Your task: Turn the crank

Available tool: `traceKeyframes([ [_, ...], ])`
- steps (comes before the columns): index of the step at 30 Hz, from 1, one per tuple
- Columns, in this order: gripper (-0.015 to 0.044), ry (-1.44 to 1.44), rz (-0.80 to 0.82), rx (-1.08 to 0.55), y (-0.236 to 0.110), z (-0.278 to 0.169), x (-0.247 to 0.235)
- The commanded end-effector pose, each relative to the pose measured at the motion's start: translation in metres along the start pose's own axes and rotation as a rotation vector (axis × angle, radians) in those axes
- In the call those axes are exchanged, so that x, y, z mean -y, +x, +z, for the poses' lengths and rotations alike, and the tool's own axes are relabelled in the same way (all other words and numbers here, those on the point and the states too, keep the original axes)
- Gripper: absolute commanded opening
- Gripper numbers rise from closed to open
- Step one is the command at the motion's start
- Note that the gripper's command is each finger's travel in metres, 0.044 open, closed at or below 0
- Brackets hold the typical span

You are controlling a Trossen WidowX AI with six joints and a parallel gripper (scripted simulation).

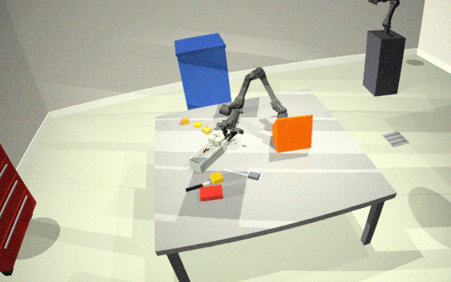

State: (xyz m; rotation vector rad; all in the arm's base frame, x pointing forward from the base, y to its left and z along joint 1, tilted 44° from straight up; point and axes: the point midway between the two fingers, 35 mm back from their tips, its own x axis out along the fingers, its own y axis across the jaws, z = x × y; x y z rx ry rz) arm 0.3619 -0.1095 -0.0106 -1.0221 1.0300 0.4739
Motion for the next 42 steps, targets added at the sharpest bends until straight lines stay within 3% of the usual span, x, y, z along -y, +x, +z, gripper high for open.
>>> traceKeyframes([
  [1,0.0072,-0.007,0.004,0.004,0.001,0.0,-0.001],
  [4,0.0,-0.007,0.004,0.004,0.001,0.0,-0.001],
  [42,0.0,-0.006,0.005,0.005,-0.011,0.011,-0.018],
])
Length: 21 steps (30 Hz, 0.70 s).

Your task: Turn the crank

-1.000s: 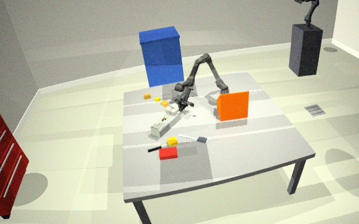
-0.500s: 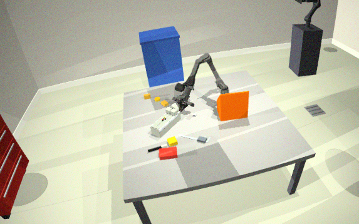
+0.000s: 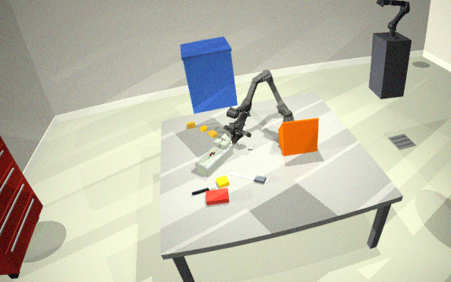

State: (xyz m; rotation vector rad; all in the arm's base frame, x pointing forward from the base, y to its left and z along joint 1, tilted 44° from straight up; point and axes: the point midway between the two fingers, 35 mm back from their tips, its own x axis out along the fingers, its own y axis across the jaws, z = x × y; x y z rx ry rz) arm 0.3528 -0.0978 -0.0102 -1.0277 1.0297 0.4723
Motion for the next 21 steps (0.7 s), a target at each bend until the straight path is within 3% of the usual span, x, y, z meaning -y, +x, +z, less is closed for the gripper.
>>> traceKeyframes([
  [1,0.0,-0.002,0.008,0.007,-0.006,0.005,-0.006],
  [21,0.0,-0.002,0.008,0.008,-0.02,0.019,-0.006],
])
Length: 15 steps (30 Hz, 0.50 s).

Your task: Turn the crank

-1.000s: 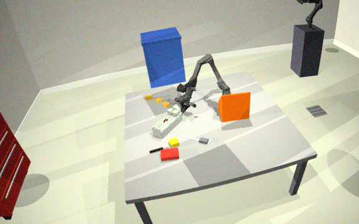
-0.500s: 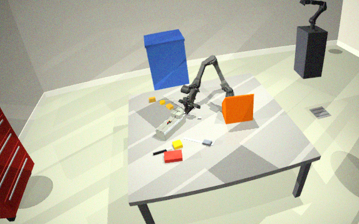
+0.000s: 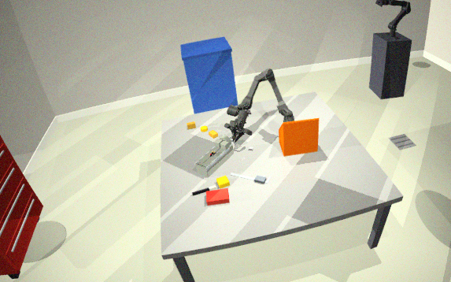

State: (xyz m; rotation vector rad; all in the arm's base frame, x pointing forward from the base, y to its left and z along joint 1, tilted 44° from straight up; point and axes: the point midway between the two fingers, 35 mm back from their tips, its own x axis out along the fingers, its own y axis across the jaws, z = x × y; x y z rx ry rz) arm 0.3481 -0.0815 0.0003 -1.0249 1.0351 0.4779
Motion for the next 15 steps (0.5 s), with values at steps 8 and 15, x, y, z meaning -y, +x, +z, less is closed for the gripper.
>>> traceKeyframes([
  [8,0.0,-0.002,0.001,0.01,-0.0112,0.0107,0.003],
  [15,0.0,-0.001,0.0,0.01,-0.0144,0.0136,0.0062],
])
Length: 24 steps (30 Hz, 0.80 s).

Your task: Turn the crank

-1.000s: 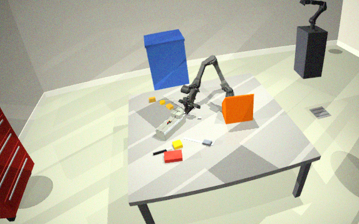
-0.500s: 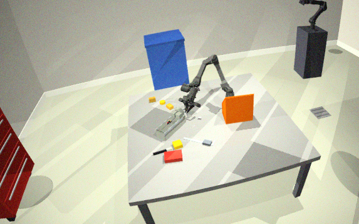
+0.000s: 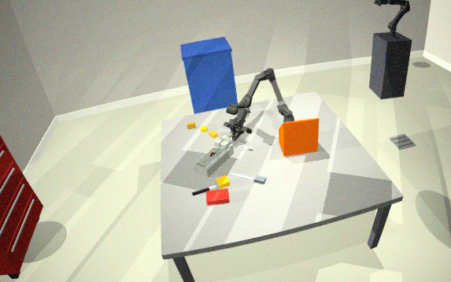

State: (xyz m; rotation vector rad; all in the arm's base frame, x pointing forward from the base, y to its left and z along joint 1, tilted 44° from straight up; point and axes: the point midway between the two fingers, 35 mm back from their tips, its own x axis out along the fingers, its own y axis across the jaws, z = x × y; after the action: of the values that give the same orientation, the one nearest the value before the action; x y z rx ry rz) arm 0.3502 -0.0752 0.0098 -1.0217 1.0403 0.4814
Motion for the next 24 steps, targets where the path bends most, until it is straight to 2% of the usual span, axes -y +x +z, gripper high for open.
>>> traceKeyframes([
  [1,0.0,-0.003,-0.006,0.012,-0.0067,0.0062,0.0035],
  [24,0.0,-0.002,-0.006,0.012,-0.0115,0.0104,0.0106],
])
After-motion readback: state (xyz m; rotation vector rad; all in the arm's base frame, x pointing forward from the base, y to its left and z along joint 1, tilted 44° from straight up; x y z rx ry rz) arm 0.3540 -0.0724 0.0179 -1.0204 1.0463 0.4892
